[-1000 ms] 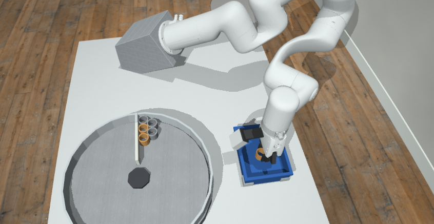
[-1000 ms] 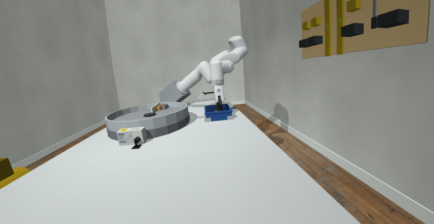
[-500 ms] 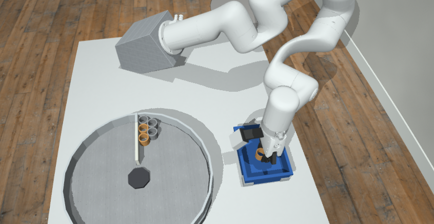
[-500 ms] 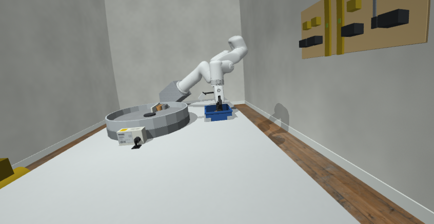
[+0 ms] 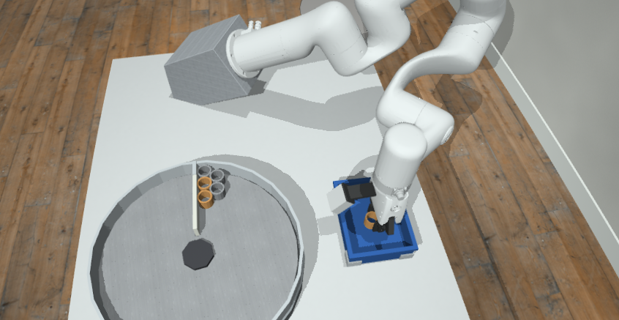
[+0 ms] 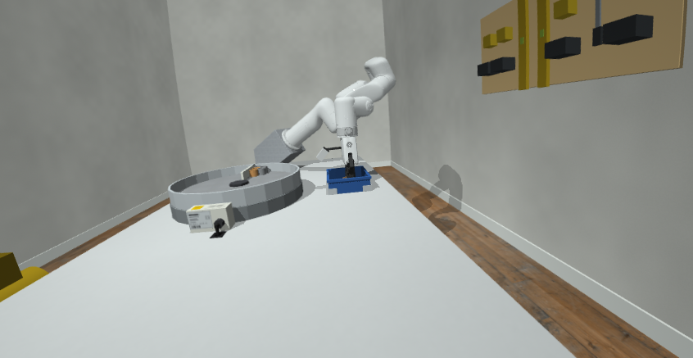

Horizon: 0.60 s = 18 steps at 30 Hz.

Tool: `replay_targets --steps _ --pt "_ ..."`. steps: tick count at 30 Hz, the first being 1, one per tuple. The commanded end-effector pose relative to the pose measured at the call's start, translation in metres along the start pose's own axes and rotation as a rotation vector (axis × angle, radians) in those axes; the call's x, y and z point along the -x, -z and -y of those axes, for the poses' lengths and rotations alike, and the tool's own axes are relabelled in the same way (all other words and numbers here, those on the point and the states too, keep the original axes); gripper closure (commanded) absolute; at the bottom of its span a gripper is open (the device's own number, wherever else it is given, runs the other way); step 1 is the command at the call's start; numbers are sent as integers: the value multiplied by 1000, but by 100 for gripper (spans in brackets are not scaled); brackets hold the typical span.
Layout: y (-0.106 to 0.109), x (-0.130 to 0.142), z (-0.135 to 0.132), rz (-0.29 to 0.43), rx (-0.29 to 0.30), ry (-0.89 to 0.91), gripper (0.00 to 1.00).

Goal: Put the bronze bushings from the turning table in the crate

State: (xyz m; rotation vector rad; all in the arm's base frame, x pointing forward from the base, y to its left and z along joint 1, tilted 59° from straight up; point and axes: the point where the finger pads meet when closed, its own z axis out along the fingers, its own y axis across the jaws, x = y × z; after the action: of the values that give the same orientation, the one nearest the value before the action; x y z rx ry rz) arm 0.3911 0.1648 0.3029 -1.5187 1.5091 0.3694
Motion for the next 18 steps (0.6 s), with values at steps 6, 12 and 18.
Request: replay_targets --steps 6,12,18 --pt "1 0 1 0 -3 0 59" --pt "2 0 1 0 -3 0 59" --pt "11 0 1 0 -3 0 59"
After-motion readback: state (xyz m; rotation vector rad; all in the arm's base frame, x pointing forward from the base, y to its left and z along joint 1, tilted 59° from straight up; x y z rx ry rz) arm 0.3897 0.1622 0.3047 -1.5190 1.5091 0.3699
